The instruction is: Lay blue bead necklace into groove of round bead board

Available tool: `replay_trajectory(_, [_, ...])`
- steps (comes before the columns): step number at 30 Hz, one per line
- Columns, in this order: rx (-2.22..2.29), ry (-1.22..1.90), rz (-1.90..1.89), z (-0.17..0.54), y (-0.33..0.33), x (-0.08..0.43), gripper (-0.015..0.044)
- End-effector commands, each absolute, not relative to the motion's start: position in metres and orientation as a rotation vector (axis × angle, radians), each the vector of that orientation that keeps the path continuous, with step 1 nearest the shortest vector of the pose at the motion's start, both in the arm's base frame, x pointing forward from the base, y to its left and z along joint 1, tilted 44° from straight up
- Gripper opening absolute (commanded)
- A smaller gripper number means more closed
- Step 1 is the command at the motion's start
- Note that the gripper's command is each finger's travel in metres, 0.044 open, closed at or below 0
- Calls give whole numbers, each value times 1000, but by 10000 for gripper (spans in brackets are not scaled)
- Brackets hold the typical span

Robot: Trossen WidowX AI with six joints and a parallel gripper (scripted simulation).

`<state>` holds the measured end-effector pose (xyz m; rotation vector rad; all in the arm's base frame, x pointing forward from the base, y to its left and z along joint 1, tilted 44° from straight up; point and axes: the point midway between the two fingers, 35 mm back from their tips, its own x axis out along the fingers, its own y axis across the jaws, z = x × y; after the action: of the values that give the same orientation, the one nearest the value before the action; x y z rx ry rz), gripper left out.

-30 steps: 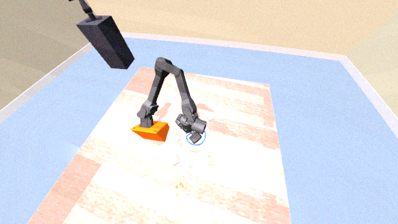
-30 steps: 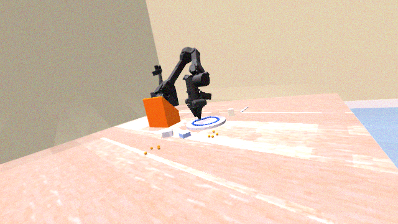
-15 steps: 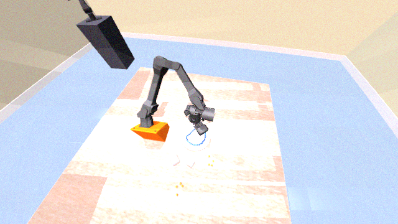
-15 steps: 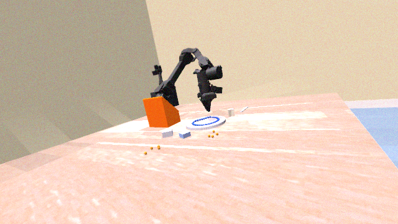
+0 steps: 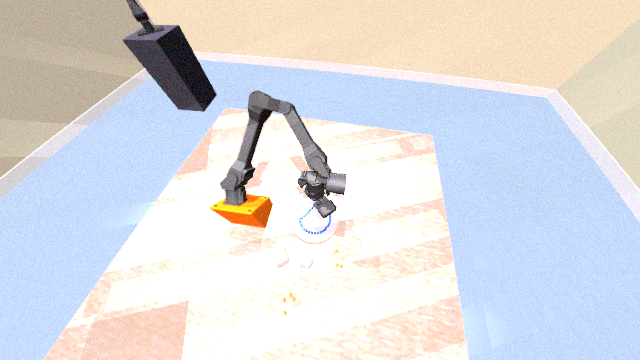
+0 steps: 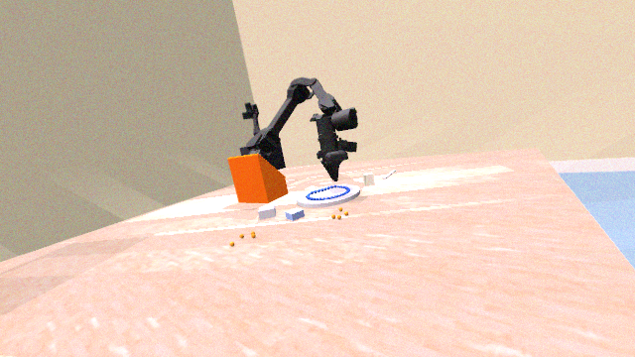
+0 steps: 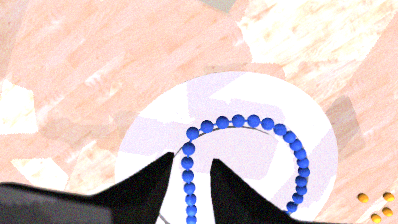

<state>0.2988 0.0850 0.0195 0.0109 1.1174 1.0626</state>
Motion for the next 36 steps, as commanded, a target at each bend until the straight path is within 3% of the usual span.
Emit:
replay_trajectory(1, [22,1126,1062,13,90,297,120])
replay_trajectory(16, [29,1127,1062,3,102,296,120])
replay_trajectory(21, [19,1123,1062,5,101,298,0])
replay_trajectory(36, [19,1123,1062,5,101,298,0])
